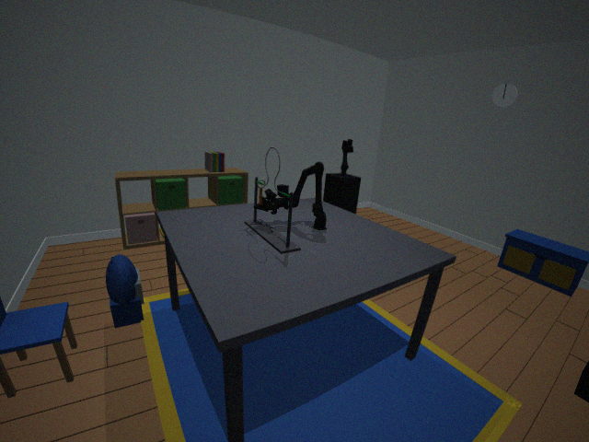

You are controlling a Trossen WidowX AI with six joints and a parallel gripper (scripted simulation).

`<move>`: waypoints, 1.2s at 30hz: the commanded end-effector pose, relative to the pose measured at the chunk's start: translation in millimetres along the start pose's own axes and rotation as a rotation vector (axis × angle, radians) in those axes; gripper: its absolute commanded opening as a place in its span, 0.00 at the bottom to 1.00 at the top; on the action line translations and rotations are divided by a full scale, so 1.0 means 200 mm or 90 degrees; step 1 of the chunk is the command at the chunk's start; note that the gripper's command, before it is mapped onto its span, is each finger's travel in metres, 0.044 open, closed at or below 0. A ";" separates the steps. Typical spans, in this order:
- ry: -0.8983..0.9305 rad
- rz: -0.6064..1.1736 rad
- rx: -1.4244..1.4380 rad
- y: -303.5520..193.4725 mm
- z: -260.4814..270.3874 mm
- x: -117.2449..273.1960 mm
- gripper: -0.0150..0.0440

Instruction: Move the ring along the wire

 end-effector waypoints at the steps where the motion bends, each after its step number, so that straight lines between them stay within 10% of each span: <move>1: 0.001 -0.002 0.000 0.01 -0.01 0.00 0.00; 36: 0.001 -0.003 -0.001 0.02 0.07 0.00 0.00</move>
Point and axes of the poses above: the point midway between the two fingers, 35 mm back from their tips, its own x axis back along the fingers, its own z axis across the jaws, y = z × x, the point moved 10 cm from there along x, back along the fingers, and after that the axes turned 6 degrees about x, right-handed, at the moved point
